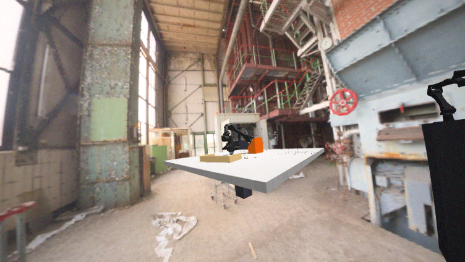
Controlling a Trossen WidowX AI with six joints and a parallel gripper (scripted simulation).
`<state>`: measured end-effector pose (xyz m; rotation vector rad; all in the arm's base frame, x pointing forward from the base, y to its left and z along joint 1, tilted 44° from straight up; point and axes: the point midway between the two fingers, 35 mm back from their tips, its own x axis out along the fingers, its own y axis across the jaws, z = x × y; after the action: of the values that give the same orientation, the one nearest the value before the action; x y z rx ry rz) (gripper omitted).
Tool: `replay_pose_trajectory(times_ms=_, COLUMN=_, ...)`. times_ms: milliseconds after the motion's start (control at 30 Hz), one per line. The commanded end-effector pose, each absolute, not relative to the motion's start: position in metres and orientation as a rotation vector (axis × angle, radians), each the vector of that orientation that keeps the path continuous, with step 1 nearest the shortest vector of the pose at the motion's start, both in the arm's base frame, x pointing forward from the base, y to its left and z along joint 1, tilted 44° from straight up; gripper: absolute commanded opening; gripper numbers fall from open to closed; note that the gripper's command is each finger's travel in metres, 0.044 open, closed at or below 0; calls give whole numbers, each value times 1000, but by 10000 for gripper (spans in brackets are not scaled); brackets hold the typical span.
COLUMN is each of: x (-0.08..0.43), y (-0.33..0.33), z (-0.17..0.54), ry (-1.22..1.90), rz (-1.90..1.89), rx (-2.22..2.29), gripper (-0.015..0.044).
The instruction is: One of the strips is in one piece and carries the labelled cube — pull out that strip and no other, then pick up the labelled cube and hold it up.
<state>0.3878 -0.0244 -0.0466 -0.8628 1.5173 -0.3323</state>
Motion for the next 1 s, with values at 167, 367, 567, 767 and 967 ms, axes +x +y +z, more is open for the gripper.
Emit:
replay_pose_trajectory(times_ms=167, x=388, y=-26, z=-47, ry=1518, rz=-333, rx=-872, gripper=0)
replay_pose_trajectory(times_ms=367, x=388, y=-26, z=-48, ry=1518, rz=-333, rx=-872, gripper=0)
replay_pose_trajectory(times_ms=567, x=388, y=-26, z=-48, ry=1518, rz=-333, rx=-872, gripper=0)
replay_pose_trajectory(times_ms=767, x=388, y=-27, z=-49, ry=1518, rz=-333, rx=-872, gripper=0)
replay_pose_trajectory(times_ms=967, x=389, y=-27, z=-49, ry=1518, rz=-333, rx=-872, gripper=0)
